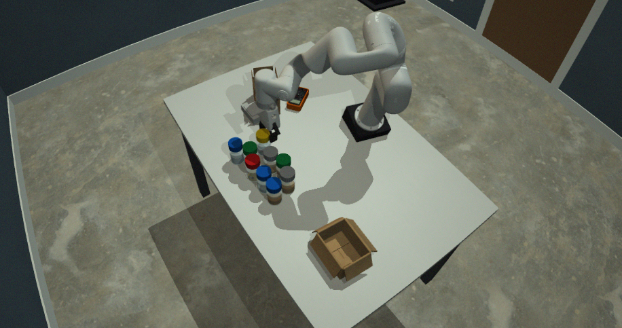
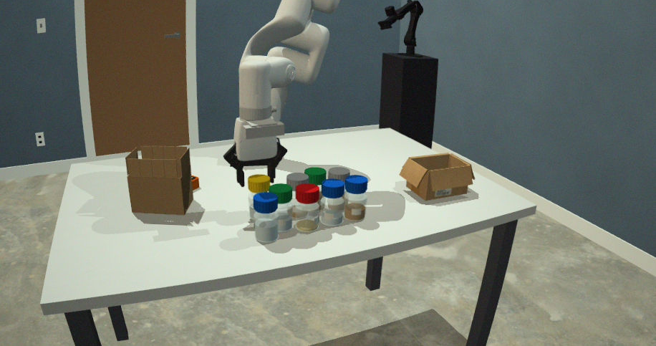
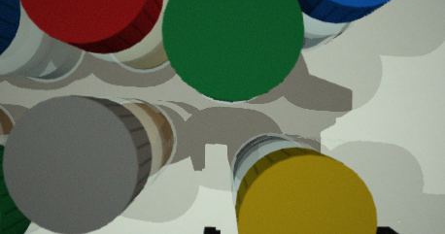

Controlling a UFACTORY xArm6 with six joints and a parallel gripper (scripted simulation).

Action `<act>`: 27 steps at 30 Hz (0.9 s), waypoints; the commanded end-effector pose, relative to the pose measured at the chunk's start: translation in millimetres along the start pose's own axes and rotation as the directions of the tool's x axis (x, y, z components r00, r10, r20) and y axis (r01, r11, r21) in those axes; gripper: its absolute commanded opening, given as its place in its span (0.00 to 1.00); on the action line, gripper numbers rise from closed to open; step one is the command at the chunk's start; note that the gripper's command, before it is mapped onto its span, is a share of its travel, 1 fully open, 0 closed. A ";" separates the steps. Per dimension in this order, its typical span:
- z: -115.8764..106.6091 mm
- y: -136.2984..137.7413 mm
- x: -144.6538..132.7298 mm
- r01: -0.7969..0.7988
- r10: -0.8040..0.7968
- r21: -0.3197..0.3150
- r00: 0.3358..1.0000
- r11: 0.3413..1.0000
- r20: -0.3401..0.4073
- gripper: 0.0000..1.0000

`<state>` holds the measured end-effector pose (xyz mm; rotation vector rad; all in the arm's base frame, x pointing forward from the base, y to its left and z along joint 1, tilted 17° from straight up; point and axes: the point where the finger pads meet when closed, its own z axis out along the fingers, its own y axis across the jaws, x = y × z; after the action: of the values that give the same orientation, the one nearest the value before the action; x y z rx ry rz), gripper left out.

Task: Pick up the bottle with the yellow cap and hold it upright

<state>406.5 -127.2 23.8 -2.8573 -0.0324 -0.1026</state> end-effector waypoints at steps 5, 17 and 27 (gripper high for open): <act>32.6 0.4 2.1 0.001 -0.001 -0.001 1.000 1.000 -0.004 0.79; 35.2 0.1 6.8 0.000 0.000 0.000 1.000 1.000 -0.002 0.79; 35.4 0.1 15.8 0.000 0.000 0.000 1.000 1.000 -0.002 0.79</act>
<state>422.4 -116.4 -10.1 -2.8562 -0.0330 -0.1018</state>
